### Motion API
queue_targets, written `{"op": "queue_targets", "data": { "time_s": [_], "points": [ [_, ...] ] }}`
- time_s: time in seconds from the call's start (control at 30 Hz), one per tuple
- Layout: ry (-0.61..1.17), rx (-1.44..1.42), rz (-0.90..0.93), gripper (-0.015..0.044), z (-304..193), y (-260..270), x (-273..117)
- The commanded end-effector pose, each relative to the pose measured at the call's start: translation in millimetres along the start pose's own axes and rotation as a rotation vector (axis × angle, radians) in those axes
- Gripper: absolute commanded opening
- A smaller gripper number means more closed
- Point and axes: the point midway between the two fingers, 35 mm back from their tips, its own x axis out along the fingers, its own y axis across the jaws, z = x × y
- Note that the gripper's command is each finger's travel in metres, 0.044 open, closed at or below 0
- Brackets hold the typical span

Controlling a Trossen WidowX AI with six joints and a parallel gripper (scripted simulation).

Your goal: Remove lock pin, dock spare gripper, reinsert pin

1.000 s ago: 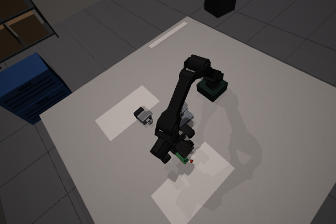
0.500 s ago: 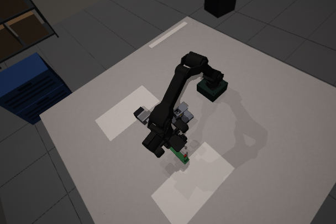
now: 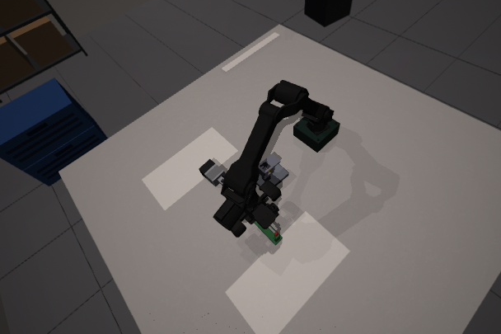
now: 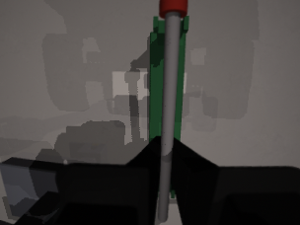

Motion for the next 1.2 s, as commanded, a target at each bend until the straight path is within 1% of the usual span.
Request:
{"op": "queue_targets", "data": {
  "time_s": [0.0,0.33,1.17],
  "points": [
    [0.000,-0.005,-0.002,0.0000,-0.8,-0.9,6.4],
    [0.001,-0.005,0.004,0.0000,-1.7,-0.6,15.9],
    [0.001,-0.005,0.004,0.0000,-1.7,-0.6,16.0]
  ]
}}
